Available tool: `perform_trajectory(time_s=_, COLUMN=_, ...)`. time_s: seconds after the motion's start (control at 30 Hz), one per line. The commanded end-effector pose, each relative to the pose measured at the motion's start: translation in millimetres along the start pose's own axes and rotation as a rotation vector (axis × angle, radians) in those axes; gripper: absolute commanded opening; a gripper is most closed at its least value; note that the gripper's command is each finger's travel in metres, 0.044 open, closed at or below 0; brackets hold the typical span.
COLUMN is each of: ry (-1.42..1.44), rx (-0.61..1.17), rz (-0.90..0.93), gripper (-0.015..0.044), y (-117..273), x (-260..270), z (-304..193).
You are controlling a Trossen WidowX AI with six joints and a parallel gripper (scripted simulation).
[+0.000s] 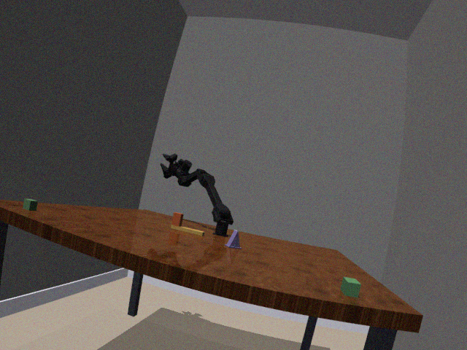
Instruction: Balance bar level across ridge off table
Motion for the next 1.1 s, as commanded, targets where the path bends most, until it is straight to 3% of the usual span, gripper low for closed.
perform_trajectory(time_s=0.0, ry=0.002, rx=0.001, rz=-0.002, gripper=0.0374, y=-1, x=0, z=-1)
perform_trajectory(time_s=0.1, ry=0.031, rx=0.020, rz=-0.024, gripper=0.0315, y=-10, x=2, z=-18)
perform_trajectory(time_s=0.6, ry=0.241, rx=0.201, rz=-0.154, gripper=0.0315, y=-50, x=21, z=-141)
perform_trajectory(time_s=1.07, ry=0.480, rx=0.462, rz=-0.217, gripper=0.0315, y=-49, x=51, z=-262)
Point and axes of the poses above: the point midway between the two fingers, 35 mm back from their tips, its own y axis back along the fingers, its own x axis across the jaws, z = x × y, the point moved 1 cm from there along y, back along the fingers, and after that the axes turned 15 degrees about -y, right-handed, at the moved point
